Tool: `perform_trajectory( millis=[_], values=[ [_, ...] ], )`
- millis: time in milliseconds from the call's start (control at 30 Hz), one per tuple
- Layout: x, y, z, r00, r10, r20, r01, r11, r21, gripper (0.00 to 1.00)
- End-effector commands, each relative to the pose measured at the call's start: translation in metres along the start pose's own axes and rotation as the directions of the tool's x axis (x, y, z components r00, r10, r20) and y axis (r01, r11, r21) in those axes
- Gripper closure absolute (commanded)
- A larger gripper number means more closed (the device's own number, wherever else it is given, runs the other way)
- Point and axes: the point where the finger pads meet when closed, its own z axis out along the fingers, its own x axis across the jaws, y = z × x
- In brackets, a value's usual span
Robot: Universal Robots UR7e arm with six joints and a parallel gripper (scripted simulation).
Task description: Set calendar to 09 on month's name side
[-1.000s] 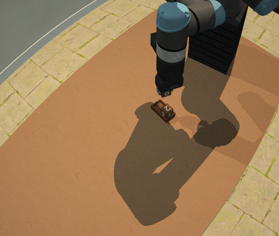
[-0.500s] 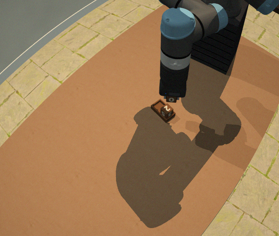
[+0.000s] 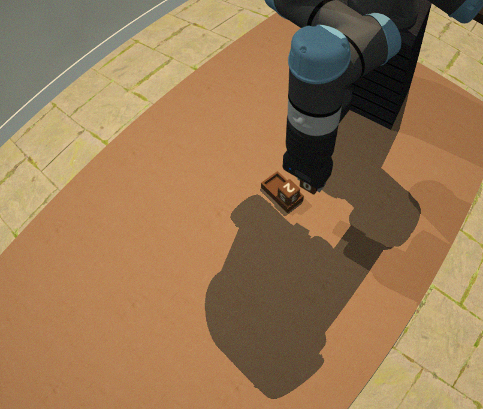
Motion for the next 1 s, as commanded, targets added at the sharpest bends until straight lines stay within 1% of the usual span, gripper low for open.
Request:
perform_trajectory(
  millis=[0, 233, 467, 533, 767, 967],
  values=[
    [0.006, 0.002, 0.000, 0.997, 0.078, 0.000, -0.078, 0.997, -0.001, 0.40],
    [0.021, 0.008, 0.001, 0.959, 0.282, 0.000, -0.282, 0.959, -0.002, 0.40],
    [0.032, 0.012, 0.001, 0.906, 0.423, -0.001, -0.423, 0.906, -0.002, 0.40],
    [0.032, 0.012, 0.001, 0.906, 0.423, -0.001, -0.423, 0.906, -0.002, 0.40],
    [0.039, 0.015, 0.002, 0.866, 0.500, -0.001, -0.500, 0.866, -0.002, 0.40],
    [0.041, 0.016, 0.002, 0.850, 0.526, -0.001, -0.526, 0.850, -0.002, 0.40]
  ],
)
